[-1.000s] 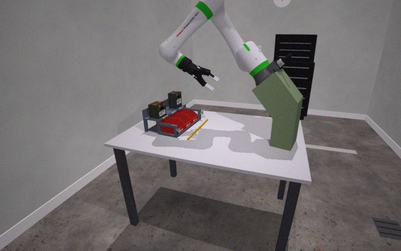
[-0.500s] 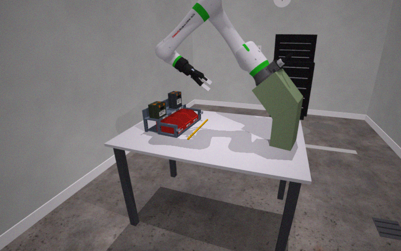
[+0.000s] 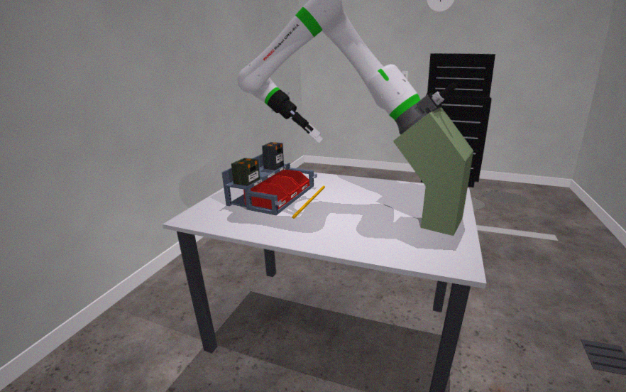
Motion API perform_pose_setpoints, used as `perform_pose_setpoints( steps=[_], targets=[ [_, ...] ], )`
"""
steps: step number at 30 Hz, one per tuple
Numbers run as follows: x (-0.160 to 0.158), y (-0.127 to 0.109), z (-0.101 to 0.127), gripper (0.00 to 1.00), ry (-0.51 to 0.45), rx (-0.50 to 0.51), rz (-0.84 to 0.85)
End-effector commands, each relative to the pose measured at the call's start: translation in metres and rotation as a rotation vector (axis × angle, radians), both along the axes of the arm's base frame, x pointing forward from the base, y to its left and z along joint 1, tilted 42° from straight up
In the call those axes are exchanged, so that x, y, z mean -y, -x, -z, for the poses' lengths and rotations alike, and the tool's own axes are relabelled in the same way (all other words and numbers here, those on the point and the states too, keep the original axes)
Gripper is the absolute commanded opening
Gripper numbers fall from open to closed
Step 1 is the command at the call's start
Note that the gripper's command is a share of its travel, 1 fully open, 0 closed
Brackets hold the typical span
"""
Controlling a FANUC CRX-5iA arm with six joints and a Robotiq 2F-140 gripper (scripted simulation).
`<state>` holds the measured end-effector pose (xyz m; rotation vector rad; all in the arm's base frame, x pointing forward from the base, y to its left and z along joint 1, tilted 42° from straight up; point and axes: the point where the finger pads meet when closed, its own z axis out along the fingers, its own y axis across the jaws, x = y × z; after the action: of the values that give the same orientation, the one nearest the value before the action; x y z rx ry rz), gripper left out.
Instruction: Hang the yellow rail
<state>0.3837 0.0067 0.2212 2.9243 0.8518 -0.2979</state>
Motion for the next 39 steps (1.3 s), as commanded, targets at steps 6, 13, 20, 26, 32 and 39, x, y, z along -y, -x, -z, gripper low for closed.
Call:
perform_pose_setpoints(
  steps=[6, 13, 20, 26, 32, 39],
  targets=[
    [-0.001, -0.015, -0.006, 1.00, -0.009, 0.029, 0.074],
    [-0.002, -0.038, -0.016, 1.00, -0.023, 0.070, 0.186],
    [-0.002, -0.038, -0.016, 1.00, -0.023, 0.070, 0.186],
    [0.000, -0.077, -0.033, 1.00, -0.050, 0.136, 0.373],
    [0.000, -0.077, -0.033, 1.00, -0.050, 0.136, 0.373],
    [0.001, -0.085, -0.036, 1.00, -0.056, 0.148, 0.411]
  ],
)
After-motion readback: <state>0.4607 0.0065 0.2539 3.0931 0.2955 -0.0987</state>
